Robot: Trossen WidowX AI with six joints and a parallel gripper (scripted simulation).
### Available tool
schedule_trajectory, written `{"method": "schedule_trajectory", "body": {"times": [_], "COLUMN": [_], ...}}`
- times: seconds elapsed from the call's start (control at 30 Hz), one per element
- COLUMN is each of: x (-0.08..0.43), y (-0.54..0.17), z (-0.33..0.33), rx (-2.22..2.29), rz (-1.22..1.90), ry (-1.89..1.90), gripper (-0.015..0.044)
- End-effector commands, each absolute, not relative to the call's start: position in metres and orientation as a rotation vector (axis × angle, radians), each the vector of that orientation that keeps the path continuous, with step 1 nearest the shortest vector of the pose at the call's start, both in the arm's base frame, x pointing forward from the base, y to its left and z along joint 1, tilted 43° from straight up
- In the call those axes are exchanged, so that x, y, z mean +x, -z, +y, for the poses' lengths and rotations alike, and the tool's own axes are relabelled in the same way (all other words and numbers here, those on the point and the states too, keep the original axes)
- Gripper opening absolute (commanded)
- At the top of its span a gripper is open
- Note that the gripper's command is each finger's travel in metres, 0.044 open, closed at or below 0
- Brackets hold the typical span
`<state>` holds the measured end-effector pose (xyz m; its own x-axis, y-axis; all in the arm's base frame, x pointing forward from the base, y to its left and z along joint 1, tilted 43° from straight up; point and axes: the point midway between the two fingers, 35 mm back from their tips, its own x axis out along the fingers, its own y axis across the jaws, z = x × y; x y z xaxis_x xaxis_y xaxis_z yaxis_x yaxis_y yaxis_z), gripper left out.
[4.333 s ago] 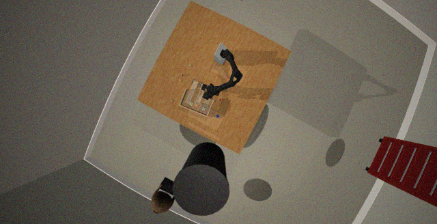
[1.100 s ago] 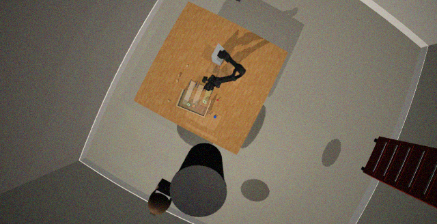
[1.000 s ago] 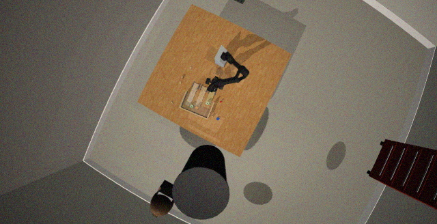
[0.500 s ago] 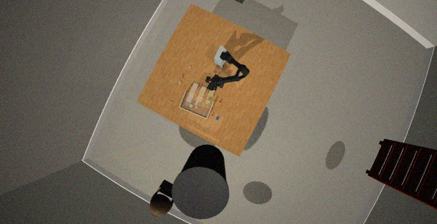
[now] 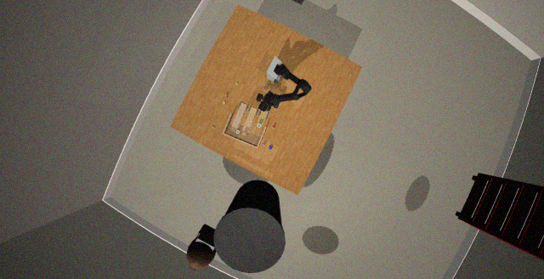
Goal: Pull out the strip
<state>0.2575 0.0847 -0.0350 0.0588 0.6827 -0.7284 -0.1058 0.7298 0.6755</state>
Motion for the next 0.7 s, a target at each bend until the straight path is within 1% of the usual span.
{"method": "schedule_trajectory", "body": {"times": [0.0, 0.67], "x": [0.240, 0.224], "y": [0.041, 0.042], "z": [0.088, 0.087], "rx": [0.526, 0.526], "rz": [1.434, 1.435], "ry": [-0.646, -0.646], "gripper": [0.0000, 0.0000]}}
